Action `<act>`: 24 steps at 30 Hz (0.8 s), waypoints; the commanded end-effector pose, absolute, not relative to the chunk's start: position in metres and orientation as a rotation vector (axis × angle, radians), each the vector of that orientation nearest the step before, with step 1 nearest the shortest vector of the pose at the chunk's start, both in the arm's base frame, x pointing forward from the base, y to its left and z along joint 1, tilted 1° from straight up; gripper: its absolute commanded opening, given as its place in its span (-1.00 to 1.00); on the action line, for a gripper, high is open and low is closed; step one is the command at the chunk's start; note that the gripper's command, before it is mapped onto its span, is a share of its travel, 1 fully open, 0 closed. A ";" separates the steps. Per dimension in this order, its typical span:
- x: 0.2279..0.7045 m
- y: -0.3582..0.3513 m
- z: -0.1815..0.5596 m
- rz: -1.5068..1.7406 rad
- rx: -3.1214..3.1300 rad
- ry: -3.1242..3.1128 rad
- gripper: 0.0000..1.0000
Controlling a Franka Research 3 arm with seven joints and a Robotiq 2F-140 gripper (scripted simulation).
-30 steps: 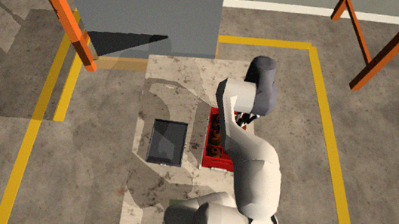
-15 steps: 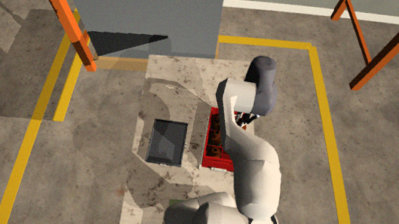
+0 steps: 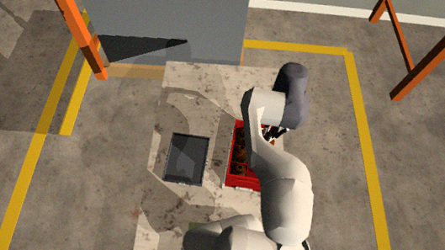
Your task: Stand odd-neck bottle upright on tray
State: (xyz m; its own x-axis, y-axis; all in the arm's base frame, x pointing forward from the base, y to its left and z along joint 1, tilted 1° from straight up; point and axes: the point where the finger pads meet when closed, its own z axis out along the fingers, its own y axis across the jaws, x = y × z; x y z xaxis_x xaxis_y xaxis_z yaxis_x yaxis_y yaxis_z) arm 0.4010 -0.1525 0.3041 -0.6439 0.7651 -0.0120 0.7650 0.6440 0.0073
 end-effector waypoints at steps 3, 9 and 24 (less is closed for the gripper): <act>0.402 -0.151 0.307 0.010 1.325 2.828 -0.80; 0.402 -0.150 0.307 0.011 1.325 2.828 -0.80; 0.402 -0.143 0.307 0.010 1.325 2.828 -0.80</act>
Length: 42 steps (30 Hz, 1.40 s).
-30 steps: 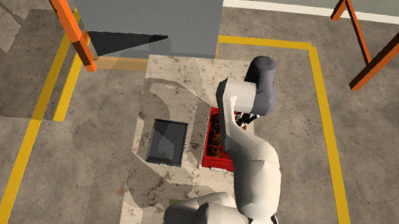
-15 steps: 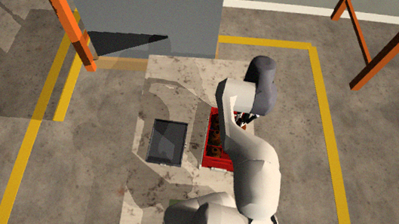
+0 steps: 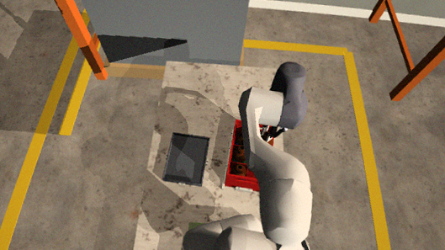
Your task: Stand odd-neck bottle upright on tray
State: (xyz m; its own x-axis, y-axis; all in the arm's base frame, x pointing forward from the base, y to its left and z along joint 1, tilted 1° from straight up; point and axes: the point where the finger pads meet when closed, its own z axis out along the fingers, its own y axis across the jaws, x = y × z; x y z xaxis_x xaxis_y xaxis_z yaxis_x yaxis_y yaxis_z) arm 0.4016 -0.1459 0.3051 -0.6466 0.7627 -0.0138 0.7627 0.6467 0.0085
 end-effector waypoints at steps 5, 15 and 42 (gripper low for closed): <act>0.402 -0.141 0.307 0.010 1.325 2.828 -0.80; 0.402 -0.133 0.307 0.010 1.325 2.828 -0.80; 0.401 -0.102 0.307 0.010 1.325 2.828 -0.80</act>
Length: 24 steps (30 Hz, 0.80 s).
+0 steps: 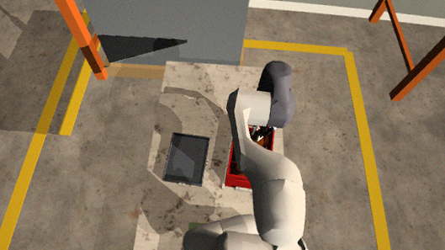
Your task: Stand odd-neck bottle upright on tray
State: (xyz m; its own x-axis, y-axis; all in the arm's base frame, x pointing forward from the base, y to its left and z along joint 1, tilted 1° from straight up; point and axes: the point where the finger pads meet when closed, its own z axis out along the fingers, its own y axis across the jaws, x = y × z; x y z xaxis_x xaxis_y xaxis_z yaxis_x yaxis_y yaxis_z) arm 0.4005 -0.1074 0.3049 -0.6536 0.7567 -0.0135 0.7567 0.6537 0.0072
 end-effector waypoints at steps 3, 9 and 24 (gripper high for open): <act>0.401 -0.097 0.307 0.010 1.325 2.828 -0.80; 0.401 -0.086 0.307 0.010 1.325 2.828 -0.80; 0.400 -0.058 0.307 0.010 1.325 2.828 -0.80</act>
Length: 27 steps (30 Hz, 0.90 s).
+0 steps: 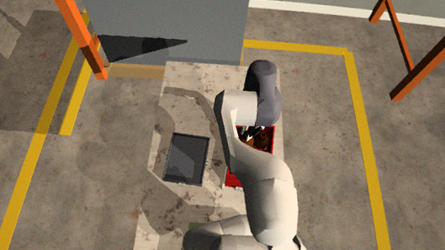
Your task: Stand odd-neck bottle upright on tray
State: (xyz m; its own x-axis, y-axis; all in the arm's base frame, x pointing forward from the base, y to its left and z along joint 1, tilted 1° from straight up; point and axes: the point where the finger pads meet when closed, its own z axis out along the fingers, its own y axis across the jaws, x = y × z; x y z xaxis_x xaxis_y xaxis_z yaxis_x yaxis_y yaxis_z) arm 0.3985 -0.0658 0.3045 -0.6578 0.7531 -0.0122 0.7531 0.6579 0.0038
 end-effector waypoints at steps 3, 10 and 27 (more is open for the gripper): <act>0.400 -0.051 0.307 0.010 1.325 2.828 -0.80; 0.400 -0.038 0.307 0.010 1.325 2.828 -0.80; 0.399 0.003 0.307 0.010 1.325 2.828 -0.80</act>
State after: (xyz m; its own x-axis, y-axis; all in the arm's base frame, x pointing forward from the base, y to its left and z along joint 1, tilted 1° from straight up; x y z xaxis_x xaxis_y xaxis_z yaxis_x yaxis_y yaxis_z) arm 0.3974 -0.0066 0.3060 -0.6600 0.7511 -0.0142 0.7511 0.6601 0.0072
